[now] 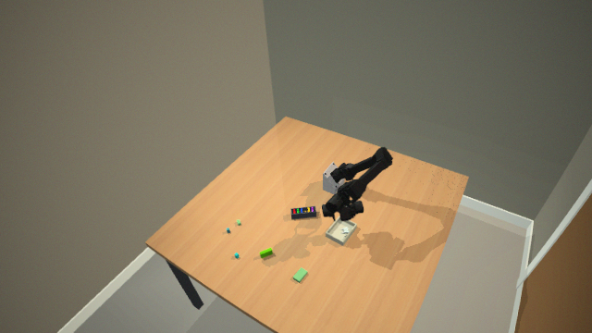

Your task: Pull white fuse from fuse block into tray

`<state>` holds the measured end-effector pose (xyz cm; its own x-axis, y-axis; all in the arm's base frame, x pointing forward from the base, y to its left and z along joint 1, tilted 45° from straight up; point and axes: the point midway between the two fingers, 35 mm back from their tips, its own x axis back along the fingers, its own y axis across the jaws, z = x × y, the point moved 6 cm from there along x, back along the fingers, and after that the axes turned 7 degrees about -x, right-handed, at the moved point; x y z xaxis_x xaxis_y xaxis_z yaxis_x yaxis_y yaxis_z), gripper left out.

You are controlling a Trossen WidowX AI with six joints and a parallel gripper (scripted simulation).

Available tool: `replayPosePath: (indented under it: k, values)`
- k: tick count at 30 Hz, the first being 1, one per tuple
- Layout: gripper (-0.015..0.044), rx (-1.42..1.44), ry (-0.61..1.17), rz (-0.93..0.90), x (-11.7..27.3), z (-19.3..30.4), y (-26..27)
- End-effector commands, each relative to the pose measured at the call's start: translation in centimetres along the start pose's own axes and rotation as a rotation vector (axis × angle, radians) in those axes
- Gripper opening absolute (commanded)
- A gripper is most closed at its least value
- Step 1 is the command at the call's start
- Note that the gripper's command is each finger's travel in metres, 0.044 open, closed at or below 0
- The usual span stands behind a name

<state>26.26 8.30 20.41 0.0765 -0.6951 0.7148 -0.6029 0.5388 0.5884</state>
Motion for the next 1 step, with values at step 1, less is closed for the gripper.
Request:
replayPosePath:
  k: [1]
  values:
    - [0.033, 0.0, 0.0, 0.0, -0.01, 0.0, 0.0]
